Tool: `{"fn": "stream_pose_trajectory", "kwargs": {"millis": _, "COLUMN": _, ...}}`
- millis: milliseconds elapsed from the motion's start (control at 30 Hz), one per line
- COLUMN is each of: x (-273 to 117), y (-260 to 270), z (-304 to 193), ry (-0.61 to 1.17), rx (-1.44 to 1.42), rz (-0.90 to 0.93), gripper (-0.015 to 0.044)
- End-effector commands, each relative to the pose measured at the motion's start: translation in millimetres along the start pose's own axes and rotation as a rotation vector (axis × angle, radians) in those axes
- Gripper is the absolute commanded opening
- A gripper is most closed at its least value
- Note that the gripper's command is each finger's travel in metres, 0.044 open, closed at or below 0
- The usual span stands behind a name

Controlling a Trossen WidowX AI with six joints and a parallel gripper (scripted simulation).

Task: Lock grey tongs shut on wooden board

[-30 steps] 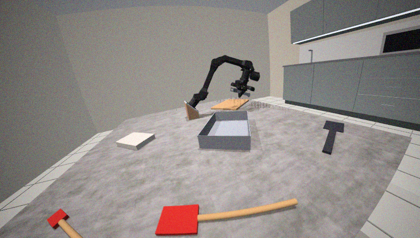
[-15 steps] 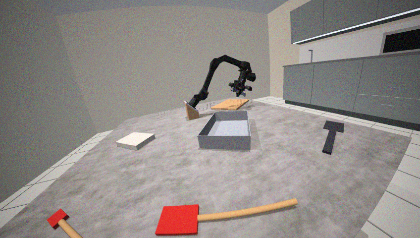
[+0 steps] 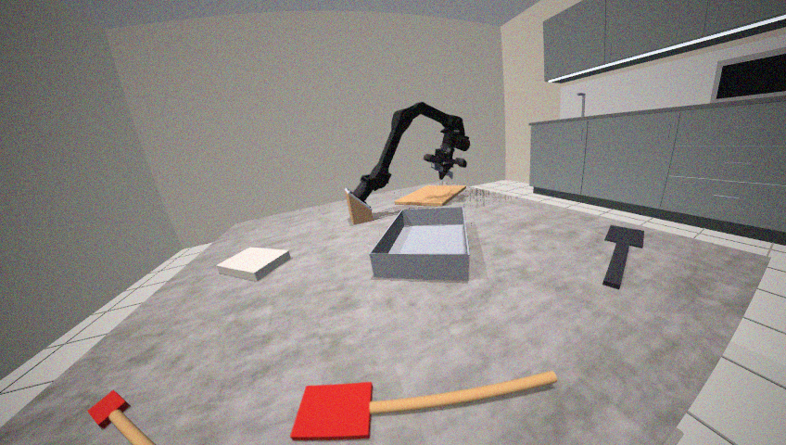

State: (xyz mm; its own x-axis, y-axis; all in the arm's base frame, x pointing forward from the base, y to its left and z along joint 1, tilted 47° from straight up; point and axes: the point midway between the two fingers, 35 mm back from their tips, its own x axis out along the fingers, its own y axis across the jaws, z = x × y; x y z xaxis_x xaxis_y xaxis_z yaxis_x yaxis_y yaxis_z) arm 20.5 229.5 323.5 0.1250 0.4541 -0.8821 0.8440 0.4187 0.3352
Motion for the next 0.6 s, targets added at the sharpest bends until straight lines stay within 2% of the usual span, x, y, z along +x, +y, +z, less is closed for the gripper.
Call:
{"fn": "stream_pose_trajectory", "kwargs": {"millis": 0, "x": -3, "y": -6, "z": -5, "ry": 0.006, "rx": -0.019, "rz": 0.019, "gripper": -0.015}}
{"fn": "stream_pose_trajectory", "kwargs": {"millis": 567, "x": -20, "y": -37, "z": -29, "ry": 0.063, "rx": -0.117, "rz": 0.097, "gripper": -0.015}}
